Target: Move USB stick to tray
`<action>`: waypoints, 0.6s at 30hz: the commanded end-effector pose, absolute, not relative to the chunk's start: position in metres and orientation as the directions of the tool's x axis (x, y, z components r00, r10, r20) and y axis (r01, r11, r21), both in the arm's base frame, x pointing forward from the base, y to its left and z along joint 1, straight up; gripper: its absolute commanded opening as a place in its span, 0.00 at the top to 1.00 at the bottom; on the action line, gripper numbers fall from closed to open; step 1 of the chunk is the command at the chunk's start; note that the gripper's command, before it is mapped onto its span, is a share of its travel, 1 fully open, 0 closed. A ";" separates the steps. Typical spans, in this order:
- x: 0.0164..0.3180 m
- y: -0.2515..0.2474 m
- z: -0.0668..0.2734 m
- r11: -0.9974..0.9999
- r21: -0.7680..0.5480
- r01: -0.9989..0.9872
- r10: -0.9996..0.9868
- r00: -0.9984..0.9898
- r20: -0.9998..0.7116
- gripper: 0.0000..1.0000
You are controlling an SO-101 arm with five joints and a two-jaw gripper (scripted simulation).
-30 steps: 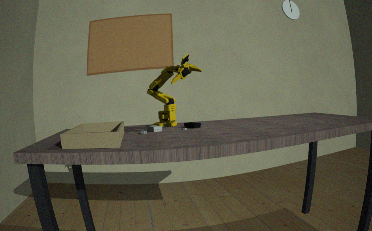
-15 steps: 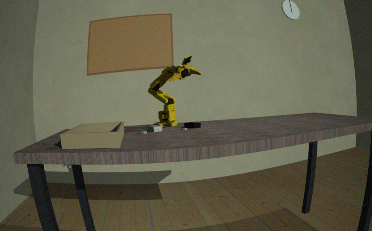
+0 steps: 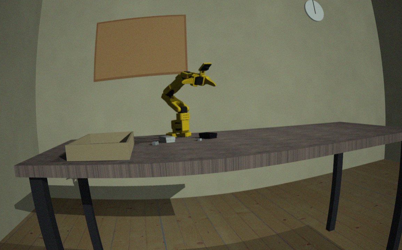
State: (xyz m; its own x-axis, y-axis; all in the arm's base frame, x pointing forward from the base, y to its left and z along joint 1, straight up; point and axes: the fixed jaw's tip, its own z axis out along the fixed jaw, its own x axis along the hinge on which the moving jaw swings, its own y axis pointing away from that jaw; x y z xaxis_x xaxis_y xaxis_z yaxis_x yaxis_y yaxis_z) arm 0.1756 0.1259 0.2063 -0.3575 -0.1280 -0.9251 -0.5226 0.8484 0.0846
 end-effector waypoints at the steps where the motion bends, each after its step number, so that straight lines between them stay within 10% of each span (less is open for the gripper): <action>1: 0.180 0.120 0.209 0.845 -0.033 -0.534 -0.227 -0.302 -0.926 0.12; 18: 0.197 0.092 0.181 0.651 -0.470 -0.597 -0.680 -0.182 -0.711 0.20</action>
